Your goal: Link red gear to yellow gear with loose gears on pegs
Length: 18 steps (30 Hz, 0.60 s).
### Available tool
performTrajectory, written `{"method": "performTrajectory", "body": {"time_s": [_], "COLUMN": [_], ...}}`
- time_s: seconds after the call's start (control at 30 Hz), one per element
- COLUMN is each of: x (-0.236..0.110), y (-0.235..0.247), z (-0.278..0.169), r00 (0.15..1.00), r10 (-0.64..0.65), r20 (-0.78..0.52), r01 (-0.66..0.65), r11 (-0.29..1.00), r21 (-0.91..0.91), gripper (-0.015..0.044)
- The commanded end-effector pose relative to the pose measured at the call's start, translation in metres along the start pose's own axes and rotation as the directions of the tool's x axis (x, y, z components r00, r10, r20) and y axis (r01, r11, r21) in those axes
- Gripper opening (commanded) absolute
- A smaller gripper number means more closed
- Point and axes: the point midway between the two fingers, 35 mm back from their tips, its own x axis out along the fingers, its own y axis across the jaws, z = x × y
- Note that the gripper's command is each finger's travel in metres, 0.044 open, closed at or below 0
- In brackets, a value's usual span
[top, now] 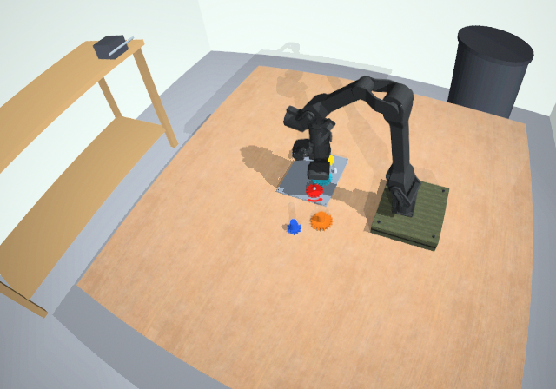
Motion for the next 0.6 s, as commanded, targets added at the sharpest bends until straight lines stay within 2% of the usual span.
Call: {"method": "performTrajectory", "body": {"time_s": [0.0, 0.03, 0.2, 0.23, 0.4, 0.57], "x": [0.001, 0.002, -0.004, -0.004, -0.011, -0.042], "y": [0.001, 0.001, 0.000, 0.000, 0.000, 0.000], "z": [0.000, 0.000, -0.001, -0.001, 0.000, 0.000], "r00": [1.000, 1.000, 1.000, 1.000, 1.000, 1.000], "r10": [0.000, 0.000, 0.000, 0.000, 0.000, 0.000], "r20": [0.001, 0.001, 0.001, 0.001, 0.001, 0.001], "r01": [0.000, 0.000, 0.000, 0.000, 0.000, 0.000], "r11": [0.998, 0.996, 0.998, 0.998, 0.998, 0.998], "r21": [0.070, 0.090, 0.069, 0.069, 0.069, 0.069], "gripper": [0.0000, 0.0000, 0.0131, 0.0140, 0.0140, 0.0140]}}
